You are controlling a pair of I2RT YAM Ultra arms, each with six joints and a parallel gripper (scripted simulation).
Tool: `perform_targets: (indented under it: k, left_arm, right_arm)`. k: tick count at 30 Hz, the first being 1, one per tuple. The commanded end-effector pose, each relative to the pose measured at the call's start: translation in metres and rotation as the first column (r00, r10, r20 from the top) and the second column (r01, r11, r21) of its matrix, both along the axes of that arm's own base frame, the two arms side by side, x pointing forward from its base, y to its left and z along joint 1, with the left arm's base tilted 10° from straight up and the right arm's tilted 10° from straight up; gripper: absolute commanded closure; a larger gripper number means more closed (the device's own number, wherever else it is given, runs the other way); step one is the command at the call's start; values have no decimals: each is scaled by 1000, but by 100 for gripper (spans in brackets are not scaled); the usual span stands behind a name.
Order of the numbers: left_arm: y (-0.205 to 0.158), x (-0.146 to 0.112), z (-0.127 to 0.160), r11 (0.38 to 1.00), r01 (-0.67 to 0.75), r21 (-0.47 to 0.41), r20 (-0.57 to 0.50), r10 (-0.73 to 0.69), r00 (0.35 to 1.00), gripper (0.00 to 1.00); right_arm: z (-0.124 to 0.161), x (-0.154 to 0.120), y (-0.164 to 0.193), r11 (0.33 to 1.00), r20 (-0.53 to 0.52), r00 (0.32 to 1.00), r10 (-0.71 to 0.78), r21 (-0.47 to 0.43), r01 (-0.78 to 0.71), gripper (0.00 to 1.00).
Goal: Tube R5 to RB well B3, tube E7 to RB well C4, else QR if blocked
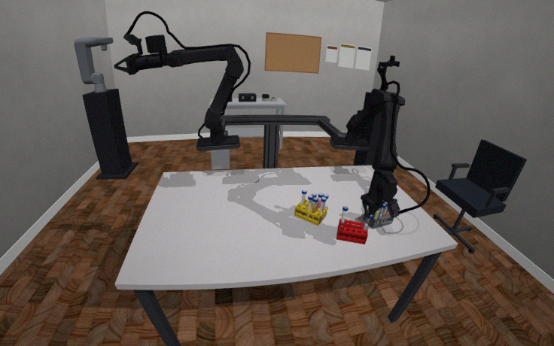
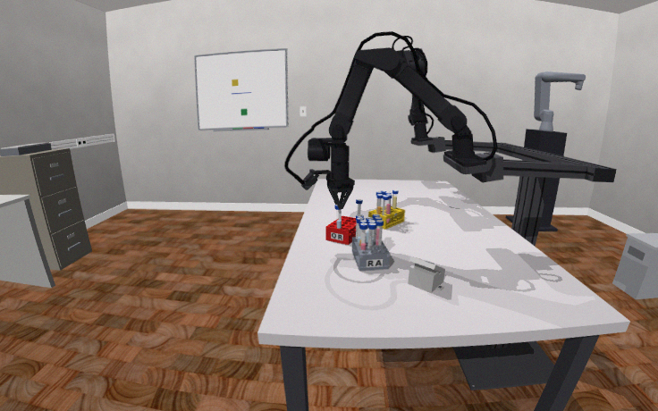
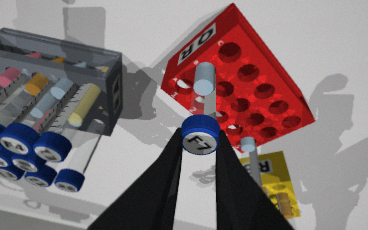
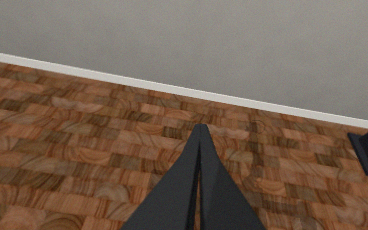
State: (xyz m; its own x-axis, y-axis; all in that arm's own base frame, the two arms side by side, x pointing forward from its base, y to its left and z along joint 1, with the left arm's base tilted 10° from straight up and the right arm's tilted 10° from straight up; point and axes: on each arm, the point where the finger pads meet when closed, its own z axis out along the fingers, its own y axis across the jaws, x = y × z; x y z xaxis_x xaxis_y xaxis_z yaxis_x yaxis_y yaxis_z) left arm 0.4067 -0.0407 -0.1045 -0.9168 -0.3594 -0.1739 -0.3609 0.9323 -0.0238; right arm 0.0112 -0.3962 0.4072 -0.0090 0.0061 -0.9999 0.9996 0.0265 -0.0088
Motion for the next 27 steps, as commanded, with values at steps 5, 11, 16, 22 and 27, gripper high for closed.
perform_targets:
  k: [5,11,16,22,27]
  left_arm:
    - [-3,9,15,1000,1,-1,31,-1,1000,100]
    - [-4,4,14,1000,3,1,19,-3,1000,100]
    - [-6,6,16,1000,6,0,24,-6,1000,100]
    - [-3,-7,17,1000,2,5,-1,-2,1000,100]
    - [-4,-6,24,1000,4,4,7,-4,1000,100]
  right_arm:
    - [25,-8,12,999,10,1000,-22,-50,22,100]
    - [25,-8,12,999,10,1000,-22,-50,22,100]
    - [25,-8,12,999,10,1000,-22,-50,22,100]
    - [25,-8,12,999,10,1000,-22,-50,22,100]
    - [25,-8,12,999,10,1000,-22,-50,22,100]
